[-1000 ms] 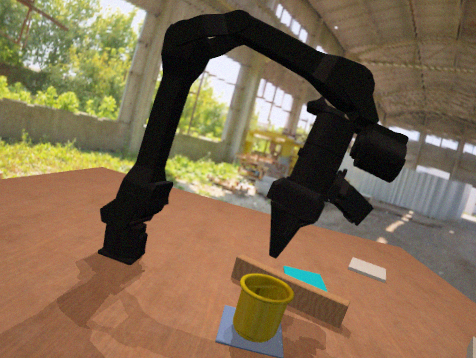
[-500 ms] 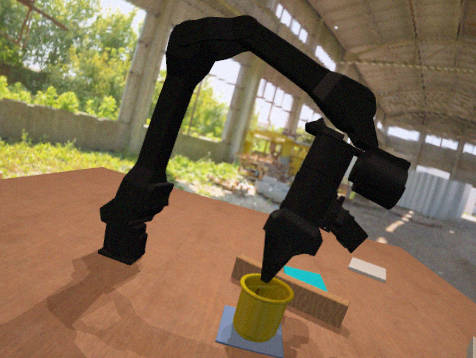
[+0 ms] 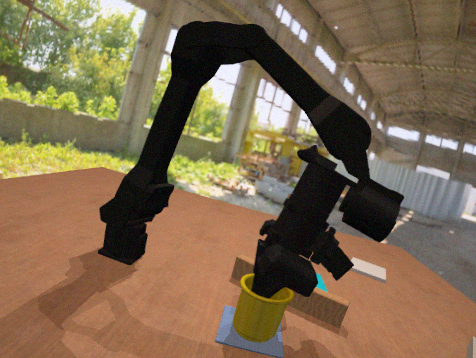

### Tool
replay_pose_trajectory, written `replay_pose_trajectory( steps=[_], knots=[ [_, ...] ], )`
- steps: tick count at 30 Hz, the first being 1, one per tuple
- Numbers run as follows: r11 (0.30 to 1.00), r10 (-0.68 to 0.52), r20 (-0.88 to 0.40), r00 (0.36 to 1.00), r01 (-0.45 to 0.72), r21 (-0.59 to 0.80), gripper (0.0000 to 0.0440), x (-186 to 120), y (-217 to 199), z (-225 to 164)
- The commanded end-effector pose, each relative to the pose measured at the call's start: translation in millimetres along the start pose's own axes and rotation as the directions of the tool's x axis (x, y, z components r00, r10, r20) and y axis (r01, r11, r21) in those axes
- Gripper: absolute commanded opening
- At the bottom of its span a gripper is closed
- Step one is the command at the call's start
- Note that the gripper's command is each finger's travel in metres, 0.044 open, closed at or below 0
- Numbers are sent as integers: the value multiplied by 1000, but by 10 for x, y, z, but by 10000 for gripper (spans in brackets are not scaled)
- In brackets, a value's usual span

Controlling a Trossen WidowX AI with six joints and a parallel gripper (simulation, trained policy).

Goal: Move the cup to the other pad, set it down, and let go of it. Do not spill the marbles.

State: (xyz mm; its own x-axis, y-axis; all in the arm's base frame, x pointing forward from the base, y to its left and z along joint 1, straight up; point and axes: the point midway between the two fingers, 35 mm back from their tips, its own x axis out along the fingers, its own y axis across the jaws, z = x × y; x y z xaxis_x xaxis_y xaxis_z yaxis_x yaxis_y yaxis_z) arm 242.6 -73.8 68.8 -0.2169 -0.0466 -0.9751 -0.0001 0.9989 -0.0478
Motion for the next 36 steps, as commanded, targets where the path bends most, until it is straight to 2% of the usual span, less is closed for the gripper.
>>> replay_pose_trajectory(
  steps=[1,8,18,36],
  knots=[
    [998,9,-12,1000,-10,-58,171,100,10,-4],
    [987,5,-13,1000,-7,-163,8,141,-4,-5],
    [967,10,44,999,1,-256,2,-81,1,39],
    [943,-4,165,986,58,-326,0,-617,171,197]
  ],
)
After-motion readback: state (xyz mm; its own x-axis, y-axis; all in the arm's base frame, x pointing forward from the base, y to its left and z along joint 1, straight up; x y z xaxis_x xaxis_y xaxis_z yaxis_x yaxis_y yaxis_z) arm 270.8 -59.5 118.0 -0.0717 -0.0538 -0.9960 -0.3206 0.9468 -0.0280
